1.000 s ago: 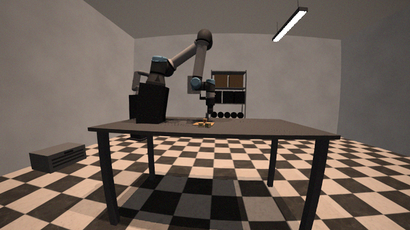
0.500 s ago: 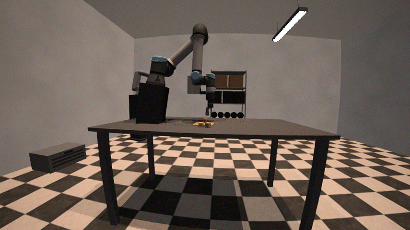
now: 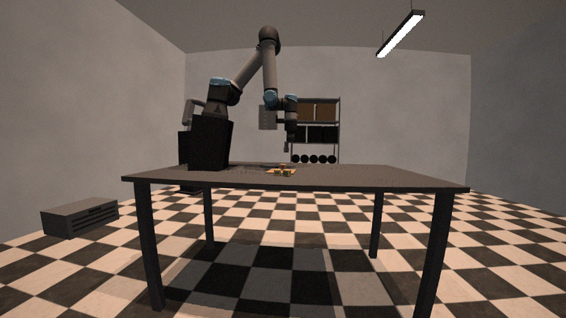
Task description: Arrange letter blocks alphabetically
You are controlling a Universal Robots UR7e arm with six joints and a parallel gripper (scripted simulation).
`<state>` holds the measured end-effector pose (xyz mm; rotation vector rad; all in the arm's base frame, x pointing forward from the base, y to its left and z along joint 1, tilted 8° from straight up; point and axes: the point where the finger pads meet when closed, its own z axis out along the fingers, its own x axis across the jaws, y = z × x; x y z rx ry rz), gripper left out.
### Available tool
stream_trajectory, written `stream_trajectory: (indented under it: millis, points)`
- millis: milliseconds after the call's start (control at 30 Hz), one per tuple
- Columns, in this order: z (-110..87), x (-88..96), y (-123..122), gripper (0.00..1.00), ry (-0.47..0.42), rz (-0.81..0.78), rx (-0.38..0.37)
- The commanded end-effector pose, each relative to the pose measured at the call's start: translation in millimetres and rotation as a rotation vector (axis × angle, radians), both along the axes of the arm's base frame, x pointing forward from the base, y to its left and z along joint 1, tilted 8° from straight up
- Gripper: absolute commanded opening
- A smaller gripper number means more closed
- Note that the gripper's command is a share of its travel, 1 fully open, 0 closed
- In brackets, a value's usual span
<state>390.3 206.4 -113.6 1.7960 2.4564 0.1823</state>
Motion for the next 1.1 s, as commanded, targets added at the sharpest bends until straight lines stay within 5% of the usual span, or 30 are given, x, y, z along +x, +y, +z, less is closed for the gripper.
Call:
stream_trajectory:
  millis: [0,700,1067]
  points:
    - [4.8,-2.6,-1,0.57,0.005,-0.001,-0.001]
    - [4.2,-1.7,-7,0.57,0.009,-0.068,0.009]
    - [4.1,2.4,-30,0.57,0.021,-0.334,0.046]
